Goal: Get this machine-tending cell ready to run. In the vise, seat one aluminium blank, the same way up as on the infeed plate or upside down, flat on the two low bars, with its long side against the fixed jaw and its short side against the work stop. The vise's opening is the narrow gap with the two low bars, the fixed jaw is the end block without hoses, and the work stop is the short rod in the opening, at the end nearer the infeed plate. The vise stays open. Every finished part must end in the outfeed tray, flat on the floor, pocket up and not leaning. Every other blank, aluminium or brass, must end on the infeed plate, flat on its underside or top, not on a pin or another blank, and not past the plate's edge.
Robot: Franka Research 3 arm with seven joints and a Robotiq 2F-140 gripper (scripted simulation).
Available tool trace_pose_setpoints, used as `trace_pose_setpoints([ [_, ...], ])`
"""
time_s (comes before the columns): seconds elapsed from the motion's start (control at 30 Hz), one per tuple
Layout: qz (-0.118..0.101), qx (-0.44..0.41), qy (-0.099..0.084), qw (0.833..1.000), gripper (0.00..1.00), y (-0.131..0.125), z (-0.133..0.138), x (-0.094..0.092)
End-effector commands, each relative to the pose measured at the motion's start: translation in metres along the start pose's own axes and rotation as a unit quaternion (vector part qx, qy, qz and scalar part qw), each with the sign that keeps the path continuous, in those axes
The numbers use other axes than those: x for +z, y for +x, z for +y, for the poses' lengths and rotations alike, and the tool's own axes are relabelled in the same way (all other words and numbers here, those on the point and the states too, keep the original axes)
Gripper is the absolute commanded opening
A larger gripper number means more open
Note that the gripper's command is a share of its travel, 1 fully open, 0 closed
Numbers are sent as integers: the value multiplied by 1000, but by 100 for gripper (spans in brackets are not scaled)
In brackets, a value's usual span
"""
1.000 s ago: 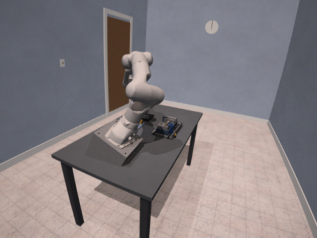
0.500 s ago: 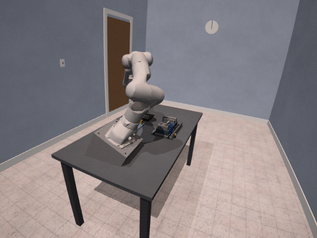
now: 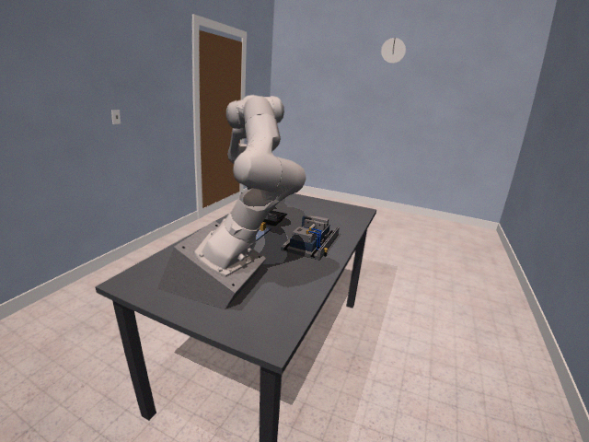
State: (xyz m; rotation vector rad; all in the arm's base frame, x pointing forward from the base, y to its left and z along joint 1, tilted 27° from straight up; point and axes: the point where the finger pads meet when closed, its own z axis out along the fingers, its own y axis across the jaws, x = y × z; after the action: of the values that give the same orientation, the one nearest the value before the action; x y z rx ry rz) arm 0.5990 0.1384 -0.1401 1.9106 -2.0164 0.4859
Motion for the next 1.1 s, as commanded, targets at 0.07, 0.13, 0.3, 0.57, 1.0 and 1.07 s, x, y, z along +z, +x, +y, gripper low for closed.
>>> trace_pose_setpoints([
  [0.07,-1,-3,1,1000,0,-2,-1,0],
  [0.13,-1,-3,1,1000,0,-2,-1,0],
  [0.3,-1,-3,1,1000,40,-2,-1,0],
  [0.57,-1,-3,1,1000,40,-2,-1,0],
  [1.0,-1,-3,1,1000,40,-2,-1,0],
  [1.07,-1,-3,1,1000,40,-2,-1,0],
])
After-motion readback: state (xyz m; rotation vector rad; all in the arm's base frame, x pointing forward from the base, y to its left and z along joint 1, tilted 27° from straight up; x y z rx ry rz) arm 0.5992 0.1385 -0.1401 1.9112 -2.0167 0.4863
